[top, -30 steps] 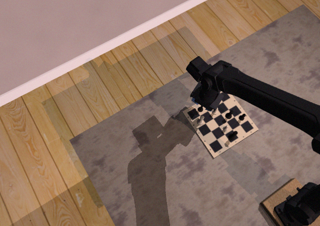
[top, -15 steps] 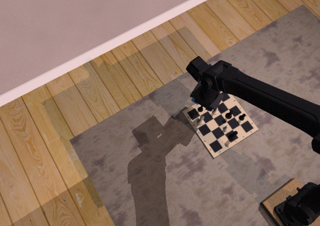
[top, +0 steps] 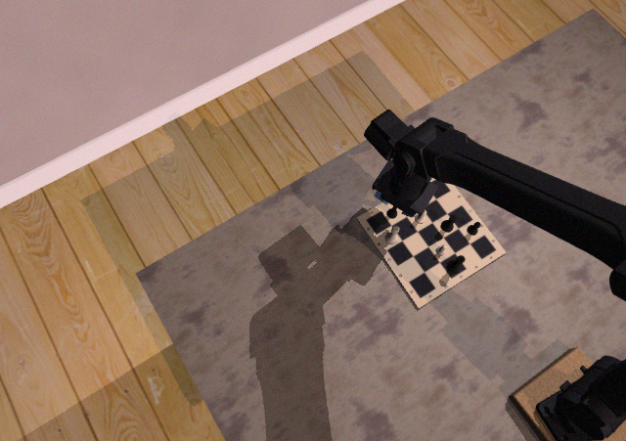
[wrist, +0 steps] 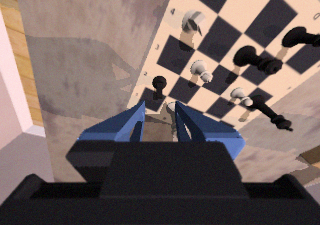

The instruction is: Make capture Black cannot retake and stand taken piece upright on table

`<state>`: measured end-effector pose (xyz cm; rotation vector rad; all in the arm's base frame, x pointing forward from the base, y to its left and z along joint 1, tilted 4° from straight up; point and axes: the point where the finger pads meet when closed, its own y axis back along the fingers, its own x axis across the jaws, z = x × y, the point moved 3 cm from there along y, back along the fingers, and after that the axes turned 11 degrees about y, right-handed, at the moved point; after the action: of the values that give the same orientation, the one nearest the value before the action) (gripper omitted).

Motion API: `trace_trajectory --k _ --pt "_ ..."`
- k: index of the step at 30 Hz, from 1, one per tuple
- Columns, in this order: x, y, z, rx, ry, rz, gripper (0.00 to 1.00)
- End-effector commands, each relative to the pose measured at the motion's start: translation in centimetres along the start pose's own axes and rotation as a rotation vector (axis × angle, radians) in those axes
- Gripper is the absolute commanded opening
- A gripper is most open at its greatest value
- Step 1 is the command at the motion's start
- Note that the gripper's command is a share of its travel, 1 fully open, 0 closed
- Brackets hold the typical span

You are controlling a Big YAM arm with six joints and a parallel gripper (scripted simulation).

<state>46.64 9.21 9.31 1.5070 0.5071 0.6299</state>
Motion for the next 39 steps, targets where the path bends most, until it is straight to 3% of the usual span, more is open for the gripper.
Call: trace_trajectory --k 1,25,39 --pt "0.0 -0.1 0.3 -0.011 -0.009 0.009 0.37" --pt "0.0 -0.2 0.3 -0.01 -0.009 0.009 0.37" --pt "0.1 -2.5 0.1 -0.006 -0.009 0.002 0.37"
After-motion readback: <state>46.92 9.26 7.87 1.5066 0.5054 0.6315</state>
